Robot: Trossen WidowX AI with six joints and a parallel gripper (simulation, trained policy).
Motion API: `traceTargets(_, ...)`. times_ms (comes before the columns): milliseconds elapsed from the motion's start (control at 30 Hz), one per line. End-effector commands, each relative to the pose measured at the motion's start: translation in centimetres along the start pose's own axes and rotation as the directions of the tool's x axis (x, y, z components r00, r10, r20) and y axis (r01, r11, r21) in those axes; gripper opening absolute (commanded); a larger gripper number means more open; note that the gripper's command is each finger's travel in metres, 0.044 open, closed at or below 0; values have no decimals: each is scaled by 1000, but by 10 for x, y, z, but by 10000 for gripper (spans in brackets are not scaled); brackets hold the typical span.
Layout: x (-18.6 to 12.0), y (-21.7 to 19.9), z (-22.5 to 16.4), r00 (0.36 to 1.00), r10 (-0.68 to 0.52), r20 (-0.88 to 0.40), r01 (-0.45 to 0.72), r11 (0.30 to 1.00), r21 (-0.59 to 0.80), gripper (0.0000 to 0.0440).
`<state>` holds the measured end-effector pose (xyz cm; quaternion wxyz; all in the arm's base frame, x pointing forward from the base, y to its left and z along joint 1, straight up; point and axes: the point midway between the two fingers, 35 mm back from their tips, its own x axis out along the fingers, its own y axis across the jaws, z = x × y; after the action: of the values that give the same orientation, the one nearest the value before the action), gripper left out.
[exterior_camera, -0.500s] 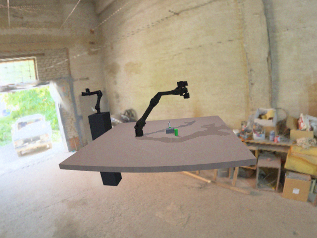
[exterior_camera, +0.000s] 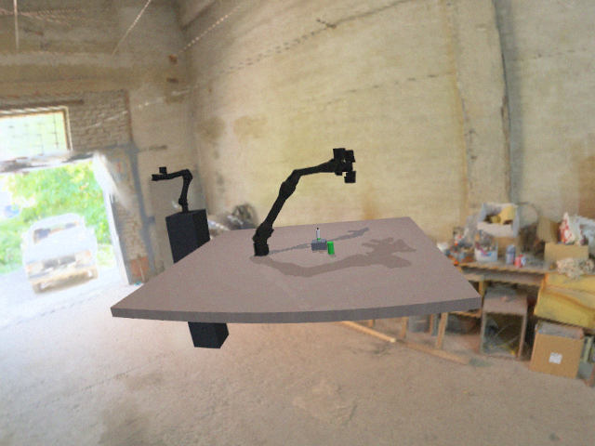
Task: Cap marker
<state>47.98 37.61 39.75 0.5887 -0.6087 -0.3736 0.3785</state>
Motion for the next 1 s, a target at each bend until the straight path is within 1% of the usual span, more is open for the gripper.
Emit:
traceTargets(0, -14, -2, -6, 999, 39, -19, -39, 999, 12, 254)
traceTargets(500, -63, 1, -24, 981, 176, -76, -170, 982, 89, 290)
traceTargets(967, -109, 12, -37, 945, 304, -121, -281, 944, 173, 316)
